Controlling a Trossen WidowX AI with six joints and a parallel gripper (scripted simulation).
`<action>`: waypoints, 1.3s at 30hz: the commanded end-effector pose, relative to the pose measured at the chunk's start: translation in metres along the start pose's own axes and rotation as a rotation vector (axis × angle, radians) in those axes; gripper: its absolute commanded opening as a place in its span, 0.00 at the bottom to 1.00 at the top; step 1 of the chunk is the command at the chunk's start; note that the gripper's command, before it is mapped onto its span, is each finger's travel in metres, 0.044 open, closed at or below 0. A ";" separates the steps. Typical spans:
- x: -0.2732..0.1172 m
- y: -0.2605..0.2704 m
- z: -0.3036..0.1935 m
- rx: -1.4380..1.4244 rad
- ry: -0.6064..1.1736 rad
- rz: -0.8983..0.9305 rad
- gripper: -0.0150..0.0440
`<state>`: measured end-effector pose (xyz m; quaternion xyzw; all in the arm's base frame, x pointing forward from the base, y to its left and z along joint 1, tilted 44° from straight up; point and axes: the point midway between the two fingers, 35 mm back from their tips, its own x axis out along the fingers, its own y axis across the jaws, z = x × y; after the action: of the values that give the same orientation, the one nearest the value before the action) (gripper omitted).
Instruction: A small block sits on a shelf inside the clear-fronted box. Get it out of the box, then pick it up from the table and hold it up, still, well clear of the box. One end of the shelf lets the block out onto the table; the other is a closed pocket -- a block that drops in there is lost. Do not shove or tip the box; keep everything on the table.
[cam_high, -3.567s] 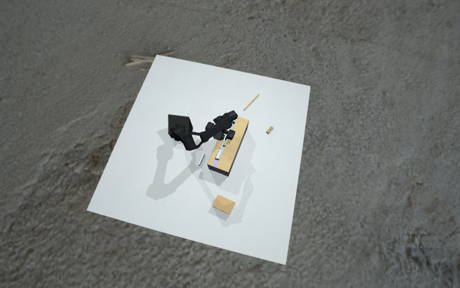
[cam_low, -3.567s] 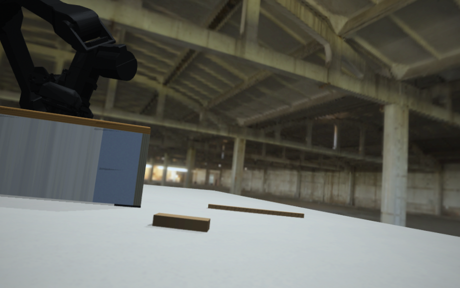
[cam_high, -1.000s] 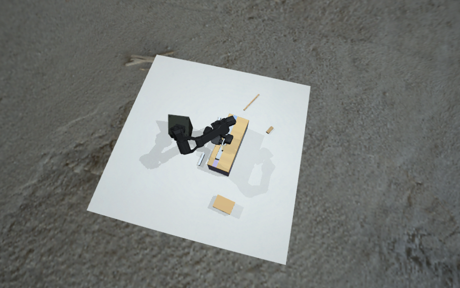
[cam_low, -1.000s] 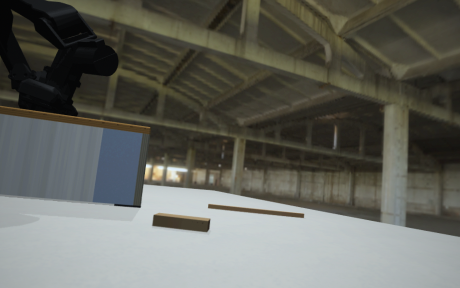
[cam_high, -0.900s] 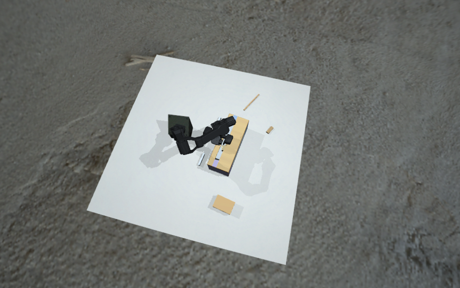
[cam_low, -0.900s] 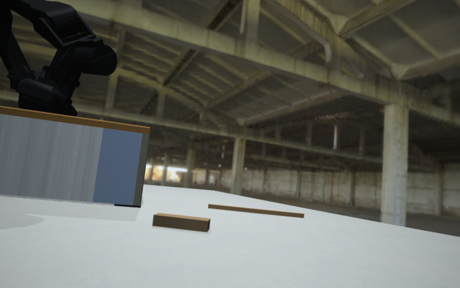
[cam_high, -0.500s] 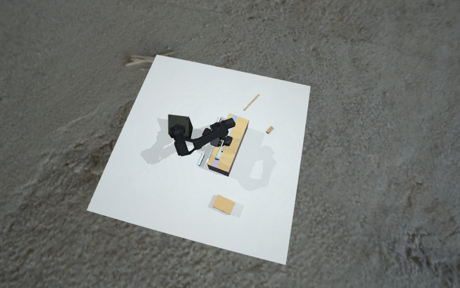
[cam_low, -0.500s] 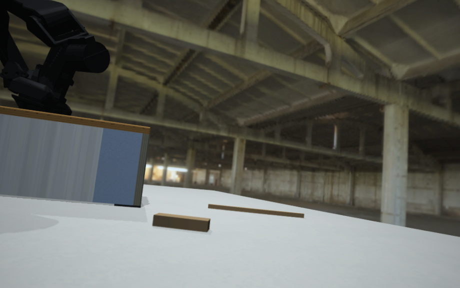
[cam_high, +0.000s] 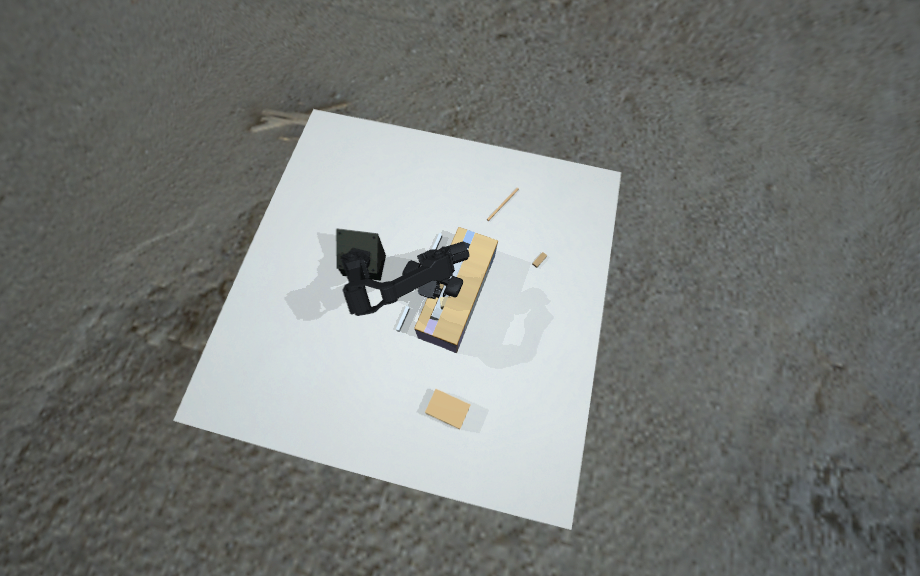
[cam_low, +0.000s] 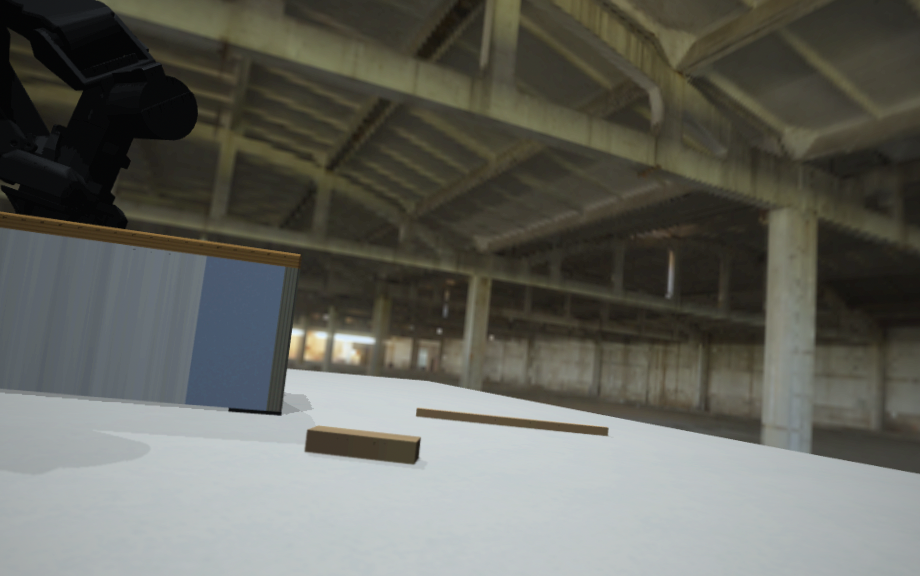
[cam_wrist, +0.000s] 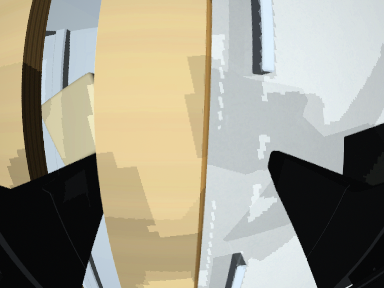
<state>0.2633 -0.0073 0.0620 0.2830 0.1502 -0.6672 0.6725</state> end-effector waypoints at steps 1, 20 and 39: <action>0.002 0.000 0.007 -0.001 -0.005 0.000 0.93; 0.008 0.000 0.033 -0.001 -0.006 0.000 0.93; 0.013 0.000 0.059 -0.001 -0.007 0.000 0.93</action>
<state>0.2551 -0.0465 0.0985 0.2818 0.1500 -0.6659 0.6743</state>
